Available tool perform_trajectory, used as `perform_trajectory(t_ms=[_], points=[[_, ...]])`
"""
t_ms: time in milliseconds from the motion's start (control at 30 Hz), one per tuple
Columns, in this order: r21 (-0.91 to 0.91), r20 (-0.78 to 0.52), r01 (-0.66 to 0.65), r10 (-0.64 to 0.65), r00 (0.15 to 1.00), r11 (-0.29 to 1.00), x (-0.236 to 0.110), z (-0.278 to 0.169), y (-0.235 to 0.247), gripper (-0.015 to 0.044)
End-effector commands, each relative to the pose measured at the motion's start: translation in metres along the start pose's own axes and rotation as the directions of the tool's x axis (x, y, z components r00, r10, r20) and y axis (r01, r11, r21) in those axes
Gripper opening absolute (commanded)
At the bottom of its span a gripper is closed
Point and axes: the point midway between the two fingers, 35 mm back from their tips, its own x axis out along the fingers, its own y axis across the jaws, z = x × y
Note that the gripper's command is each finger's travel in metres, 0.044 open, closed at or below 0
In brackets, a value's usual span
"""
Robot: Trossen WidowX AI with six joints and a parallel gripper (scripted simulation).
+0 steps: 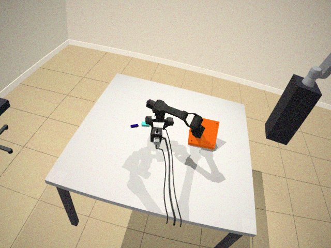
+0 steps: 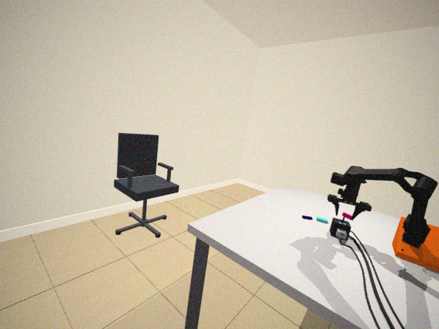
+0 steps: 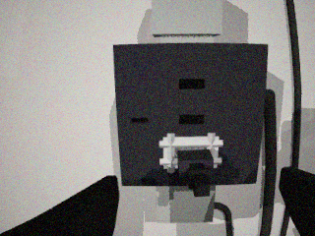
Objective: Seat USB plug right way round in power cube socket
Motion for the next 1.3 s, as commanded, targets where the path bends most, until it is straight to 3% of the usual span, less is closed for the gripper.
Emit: perform_trajectory(t_ms=[0,300,400,1267], points=[[-0.001,0.000,0.000,0.000,1.000,1.000,-0.0002,0.0000,0.0001,0.0256],[-0.001,0.000,0.000,0.000,1.000,1.000,-0.0002,0.0000,0.0001,0.0020],[-0.001,0.000,0.000,0.000,1.000,1.000,-0.0002,0.0000,0.0001,0.0000],[0.000,0.000,0.000,0.000,1.000,1.000,-0.0063,0.0001,0.0001,0.0000]])
